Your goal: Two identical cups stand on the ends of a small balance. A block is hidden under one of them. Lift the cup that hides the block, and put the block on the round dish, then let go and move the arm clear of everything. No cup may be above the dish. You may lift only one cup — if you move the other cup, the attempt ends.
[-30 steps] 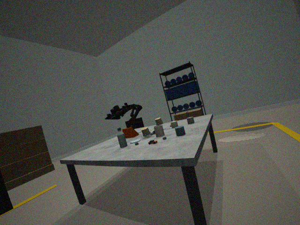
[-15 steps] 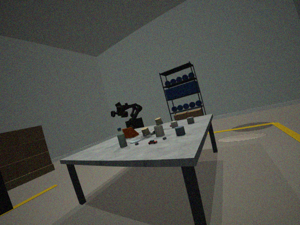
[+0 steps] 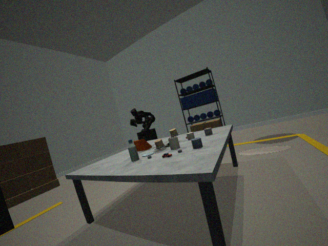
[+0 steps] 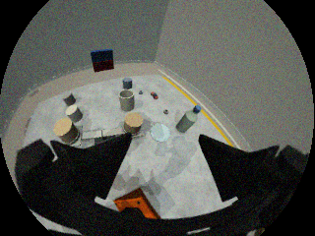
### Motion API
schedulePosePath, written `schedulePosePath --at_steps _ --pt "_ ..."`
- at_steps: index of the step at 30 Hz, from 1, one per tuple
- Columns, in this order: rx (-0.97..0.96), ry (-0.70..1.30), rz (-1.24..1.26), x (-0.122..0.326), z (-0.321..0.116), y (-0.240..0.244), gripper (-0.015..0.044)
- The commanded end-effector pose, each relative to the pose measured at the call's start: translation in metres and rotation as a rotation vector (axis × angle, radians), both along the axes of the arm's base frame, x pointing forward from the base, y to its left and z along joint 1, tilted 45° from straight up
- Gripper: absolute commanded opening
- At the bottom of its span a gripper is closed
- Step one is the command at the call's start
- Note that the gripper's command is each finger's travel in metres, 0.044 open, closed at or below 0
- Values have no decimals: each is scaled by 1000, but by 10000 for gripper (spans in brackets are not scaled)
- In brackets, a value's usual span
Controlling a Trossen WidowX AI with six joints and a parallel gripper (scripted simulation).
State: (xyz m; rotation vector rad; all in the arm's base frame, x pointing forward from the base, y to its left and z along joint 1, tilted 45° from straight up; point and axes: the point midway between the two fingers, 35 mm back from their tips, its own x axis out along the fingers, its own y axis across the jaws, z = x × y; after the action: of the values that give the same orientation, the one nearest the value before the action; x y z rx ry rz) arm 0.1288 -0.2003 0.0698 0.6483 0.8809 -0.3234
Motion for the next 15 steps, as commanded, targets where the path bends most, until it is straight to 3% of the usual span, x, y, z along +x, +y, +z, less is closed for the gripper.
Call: schedulePosePath --at_steps 1,15 --pt "64 -68 113 23 20 22 440" --pt "314 -227 383 66 81 99 440"
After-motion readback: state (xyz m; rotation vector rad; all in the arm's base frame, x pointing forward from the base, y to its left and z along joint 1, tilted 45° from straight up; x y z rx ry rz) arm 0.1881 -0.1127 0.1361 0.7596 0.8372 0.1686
